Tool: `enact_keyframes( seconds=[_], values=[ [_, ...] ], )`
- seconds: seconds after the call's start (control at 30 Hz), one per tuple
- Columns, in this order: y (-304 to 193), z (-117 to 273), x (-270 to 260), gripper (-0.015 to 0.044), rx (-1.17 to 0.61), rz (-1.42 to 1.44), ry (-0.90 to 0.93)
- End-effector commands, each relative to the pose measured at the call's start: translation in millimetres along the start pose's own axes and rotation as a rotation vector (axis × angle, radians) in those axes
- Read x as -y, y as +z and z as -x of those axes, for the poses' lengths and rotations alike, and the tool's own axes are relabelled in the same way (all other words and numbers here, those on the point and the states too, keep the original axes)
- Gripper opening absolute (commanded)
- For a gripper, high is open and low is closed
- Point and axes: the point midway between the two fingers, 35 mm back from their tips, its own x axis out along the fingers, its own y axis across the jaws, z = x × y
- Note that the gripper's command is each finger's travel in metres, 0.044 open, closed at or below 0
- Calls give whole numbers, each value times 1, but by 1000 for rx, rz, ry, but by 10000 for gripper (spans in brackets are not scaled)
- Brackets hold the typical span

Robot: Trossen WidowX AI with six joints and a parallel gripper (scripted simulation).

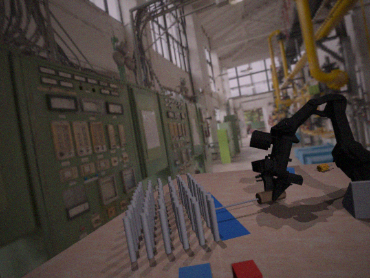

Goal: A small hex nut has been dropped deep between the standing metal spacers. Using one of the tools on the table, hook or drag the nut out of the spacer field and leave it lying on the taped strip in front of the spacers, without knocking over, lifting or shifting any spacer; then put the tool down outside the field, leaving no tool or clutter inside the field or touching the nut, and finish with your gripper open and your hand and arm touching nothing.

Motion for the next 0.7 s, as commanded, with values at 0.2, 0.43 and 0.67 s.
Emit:
enact_keyframes(
  seconds=[0.2,0.43,0.67],
  values=[
    [7,-1,1,0,10,-7,0],
    [10,-2,1,0,10,-7,0],
    [14,-4,2,0,10,-8,0]
  ],
)
